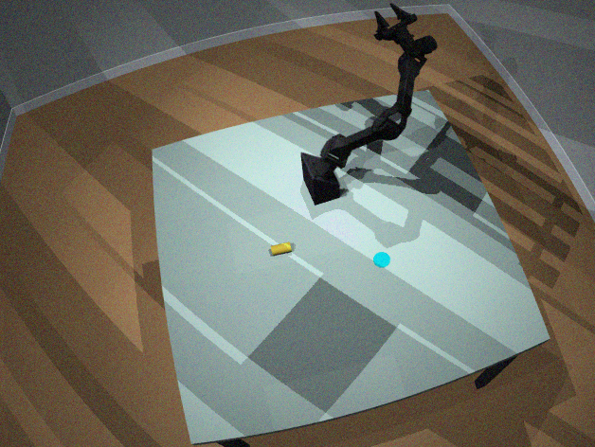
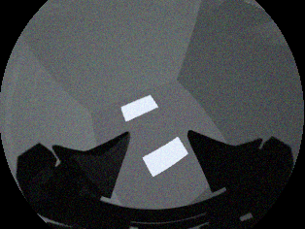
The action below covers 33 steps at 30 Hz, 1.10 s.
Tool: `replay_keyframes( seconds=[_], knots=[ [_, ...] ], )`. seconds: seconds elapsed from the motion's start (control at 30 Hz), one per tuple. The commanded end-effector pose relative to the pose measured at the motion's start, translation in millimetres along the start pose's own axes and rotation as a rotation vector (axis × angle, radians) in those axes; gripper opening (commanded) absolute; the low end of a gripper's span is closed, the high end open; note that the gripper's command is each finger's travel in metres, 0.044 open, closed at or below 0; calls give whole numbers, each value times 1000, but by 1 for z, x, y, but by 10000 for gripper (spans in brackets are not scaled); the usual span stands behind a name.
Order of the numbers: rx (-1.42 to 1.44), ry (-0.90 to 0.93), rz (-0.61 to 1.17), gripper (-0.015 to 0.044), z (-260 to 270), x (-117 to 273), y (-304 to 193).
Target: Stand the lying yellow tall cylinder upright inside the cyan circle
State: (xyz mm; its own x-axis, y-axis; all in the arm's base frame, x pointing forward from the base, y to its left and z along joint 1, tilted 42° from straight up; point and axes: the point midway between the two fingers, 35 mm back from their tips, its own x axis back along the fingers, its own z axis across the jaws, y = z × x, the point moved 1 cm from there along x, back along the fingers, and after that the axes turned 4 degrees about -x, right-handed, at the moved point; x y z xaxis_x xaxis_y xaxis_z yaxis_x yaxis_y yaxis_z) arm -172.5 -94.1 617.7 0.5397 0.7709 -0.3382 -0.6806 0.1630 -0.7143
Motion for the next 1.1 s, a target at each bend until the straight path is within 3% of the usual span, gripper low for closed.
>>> replay_keyframes(
  seconds=[0.0,0.1,0.53,1.07],
  knots=[
    [3,1,-1,374,0,0,0],
    [42,11,-15,309,1,1,1],
    [399,228,-365,309,76,40,84],
    [765,367,-927,309,157,171,165]
  ],
)
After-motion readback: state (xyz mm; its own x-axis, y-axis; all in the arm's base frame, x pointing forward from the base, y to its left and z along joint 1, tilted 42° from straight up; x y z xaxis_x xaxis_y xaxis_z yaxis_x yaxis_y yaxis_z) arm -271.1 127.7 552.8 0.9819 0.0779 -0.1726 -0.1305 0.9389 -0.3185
